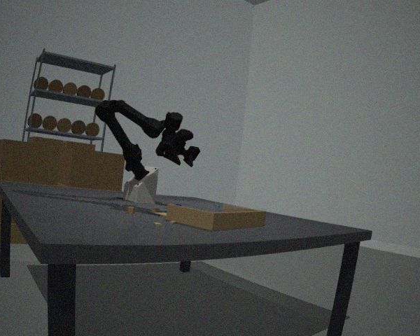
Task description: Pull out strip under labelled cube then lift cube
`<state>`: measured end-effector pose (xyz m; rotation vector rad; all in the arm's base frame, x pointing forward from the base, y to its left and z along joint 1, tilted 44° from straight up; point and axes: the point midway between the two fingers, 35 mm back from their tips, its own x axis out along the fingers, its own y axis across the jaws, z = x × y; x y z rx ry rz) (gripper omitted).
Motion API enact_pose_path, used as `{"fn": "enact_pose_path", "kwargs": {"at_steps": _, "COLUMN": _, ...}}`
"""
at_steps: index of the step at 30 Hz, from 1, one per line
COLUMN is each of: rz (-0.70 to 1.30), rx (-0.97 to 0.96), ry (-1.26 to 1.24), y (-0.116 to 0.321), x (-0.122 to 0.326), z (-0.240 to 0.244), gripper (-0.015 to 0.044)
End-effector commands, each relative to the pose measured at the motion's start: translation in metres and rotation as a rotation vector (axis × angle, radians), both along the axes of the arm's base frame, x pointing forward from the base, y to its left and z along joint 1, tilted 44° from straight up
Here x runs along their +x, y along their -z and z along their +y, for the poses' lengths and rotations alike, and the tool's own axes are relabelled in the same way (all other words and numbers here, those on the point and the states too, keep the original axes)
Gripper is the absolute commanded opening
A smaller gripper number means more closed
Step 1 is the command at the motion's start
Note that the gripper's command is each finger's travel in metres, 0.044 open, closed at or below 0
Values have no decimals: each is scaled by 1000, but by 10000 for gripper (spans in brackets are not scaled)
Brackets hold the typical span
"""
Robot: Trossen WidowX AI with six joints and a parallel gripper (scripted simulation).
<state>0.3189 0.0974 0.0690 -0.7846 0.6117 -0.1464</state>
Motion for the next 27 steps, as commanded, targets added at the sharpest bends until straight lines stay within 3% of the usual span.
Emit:
{"fn": "enact_pose_path", "kwargs": {"at_steps": 1, "rz": 82, "rx": -7, "ry": 48, "y": 2, "x": 20, "z": -5, "gripper": 164}}
{"fn": "enact_pose_path", "kwargs": {"at_steps": 7, "rz": 256, "rx": -83, "ry": 180, "y": 1, "x": 55, "z": -36, "gripper": 6}}
{"fn": "enact_pose_path", "kwargs": {"at_steps": 21, "rz": 680, "rx": -167, "ry": 473, "y": -16, "x": 100, "z": -140, "gripper": 0}}
{"fn": "enact_pose_path", "kwargs": {"at_steps": 27, "rz": 712, "rx": -168, "ry": 492, "y": -16, "x": 100, "z": -147, "gripper": 0}}
